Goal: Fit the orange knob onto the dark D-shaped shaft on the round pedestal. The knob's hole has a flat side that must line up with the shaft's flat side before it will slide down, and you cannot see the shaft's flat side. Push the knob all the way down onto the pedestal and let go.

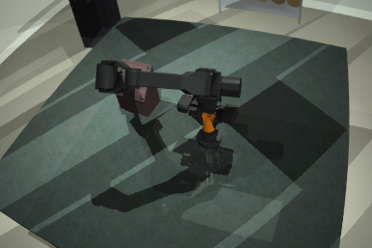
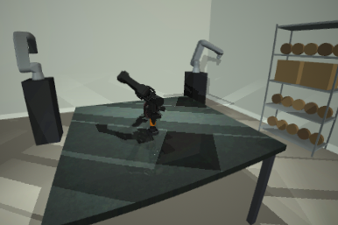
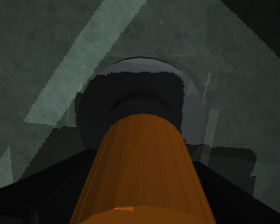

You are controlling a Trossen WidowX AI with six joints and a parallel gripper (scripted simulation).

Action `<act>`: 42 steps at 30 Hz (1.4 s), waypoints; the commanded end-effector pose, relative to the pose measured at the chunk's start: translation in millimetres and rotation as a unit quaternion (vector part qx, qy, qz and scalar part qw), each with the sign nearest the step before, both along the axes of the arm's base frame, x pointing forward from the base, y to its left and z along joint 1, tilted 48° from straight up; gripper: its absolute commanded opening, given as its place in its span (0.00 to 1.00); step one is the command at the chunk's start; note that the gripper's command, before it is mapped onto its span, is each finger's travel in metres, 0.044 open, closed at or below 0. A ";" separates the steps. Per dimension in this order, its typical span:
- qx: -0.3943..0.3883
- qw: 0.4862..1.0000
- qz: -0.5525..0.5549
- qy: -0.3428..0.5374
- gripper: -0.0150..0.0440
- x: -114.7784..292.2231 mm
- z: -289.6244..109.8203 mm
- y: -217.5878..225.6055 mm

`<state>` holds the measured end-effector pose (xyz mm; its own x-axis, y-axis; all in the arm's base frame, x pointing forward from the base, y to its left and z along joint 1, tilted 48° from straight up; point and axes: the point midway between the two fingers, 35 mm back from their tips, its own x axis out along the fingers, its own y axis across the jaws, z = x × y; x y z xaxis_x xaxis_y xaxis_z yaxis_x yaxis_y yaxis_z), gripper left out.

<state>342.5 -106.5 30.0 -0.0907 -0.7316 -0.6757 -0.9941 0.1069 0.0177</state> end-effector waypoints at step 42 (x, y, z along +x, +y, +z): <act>0.009 0.994 0.077 0.079 0.25 0.0 0.4 -0.1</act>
